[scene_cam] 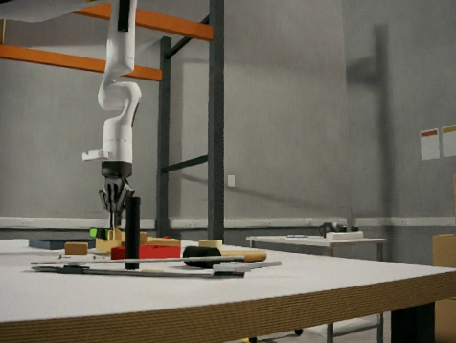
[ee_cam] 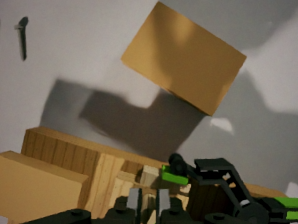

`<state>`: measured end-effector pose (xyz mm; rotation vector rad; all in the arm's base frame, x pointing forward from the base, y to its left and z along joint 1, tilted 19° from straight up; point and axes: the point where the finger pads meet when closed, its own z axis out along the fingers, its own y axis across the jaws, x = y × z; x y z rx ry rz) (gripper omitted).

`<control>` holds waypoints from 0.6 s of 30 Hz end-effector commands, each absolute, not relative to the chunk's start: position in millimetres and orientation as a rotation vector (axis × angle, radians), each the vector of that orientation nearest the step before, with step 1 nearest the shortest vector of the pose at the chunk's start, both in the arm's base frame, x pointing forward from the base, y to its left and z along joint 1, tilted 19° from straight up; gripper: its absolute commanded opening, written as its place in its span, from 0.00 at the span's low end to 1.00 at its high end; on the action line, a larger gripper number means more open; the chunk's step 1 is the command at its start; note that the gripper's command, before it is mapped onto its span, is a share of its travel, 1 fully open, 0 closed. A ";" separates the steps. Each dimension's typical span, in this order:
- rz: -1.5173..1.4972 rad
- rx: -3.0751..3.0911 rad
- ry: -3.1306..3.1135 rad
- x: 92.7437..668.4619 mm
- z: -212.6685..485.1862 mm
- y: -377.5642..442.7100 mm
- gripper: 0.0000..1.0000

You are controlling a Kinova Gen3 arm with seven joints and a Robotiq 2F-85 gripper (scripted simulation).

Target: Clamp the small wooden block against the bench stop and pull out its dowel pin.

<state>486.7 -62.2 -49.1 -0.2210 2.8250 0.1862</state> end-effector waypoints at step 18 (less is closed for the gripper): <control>0.175 -0.282 2.816 487.3 -48.2 -62.7 0.10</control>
